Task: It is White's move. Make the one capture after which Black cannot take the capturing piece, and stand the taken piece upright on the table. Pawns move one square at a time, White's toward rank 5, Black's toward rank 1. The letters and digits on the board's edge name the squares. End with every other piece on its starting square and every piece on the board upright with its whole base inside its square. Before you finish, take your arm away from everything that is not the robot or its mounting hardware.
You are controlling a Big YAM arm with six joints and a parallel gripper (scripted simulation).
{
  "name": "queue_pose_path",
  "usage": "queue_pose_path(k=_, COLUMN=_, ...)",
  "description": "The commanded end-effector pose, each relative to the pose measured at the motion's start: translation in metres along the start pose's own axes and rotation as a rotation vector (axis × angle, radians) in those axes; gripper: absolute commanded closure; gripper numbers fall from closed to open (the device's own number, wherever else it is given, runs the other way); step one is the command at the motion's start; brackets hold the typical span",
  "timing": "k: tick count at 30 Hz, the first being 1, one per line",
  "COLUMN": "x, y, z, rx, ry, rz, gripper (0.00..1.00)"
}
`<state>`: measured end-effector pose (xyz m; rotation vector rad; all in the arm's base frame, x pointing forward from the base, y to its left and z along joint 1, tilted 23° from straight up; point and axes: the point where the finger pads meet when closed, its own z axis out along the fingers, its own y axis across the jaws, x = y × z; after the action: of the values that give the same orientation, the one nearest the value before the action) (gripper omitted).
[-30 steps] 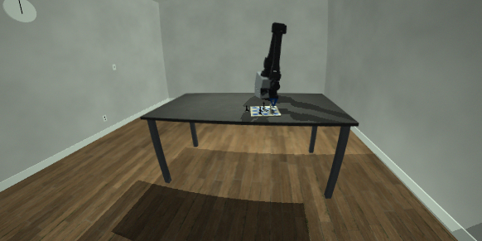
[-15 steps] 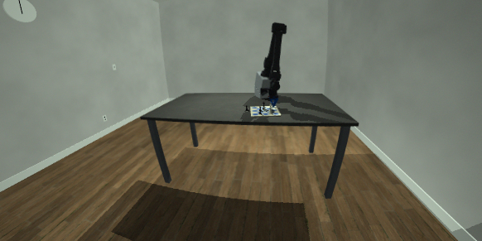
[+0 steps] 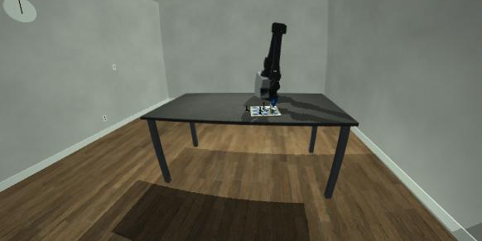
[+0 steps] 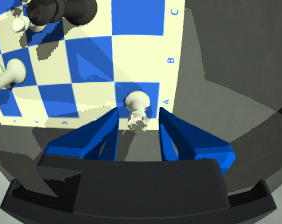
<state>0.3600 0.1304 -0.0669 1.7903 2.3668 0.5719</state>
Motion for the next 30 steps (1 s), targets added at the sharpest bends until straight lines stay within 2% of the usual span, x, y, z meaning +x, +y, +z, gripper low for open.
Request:
queue_pose_path(k=1, x=-0.003, y=0.005, z=-0.017, rx=-0.021, ry=-0.007, rz=-0.005, gripper=0.64)
queue_pose_path(k=5, x=-0.004, y=0.005, z=-0.025, rx=-0.022, ry=-0.007, rz=-0.002, gripper=0.64)
queue_pose_path(k=6, x=-0.004, y=0.014, z=-0.03, rx=-0.035, ry=-0.005, rz=-0.004, gripper=0.64)
queue_pose_path(k=8, x=-0.004, y=0.005, z=-0.039, rx=-0.022, ry=-0.004, rz=-0.002, gripper=0.64)
queue_pose_path(k=12, x=-0.003, y=0.005, z=-0.061, rx=-0.022, ry=-0.004, rz=-0.002, gripper=0.64)
queue_pose_path(k=18, x=-0.003, y=0.016, z=-0.091, rx=-0.042, ry=-0.005, rz=-0.005, gripper=0.64)
queue_pose_path(k=27, x=0.001, y=0.019, z=-0.099, rx=-0.047, ry=-0.002, rz=-0.011, gripper=0.64)
queue_pose_path(k=28, x=0.001, y=0.019, z=-0.099, rx=-0.047, ry=-0.002, rz=-0.011, gripper=0.0)
queue_pose_path(k=30, x=0.001, y=0.02, z=-0.1, rx=-0.051, ry=-0.002, rz=-0.011, gripper=0.0)
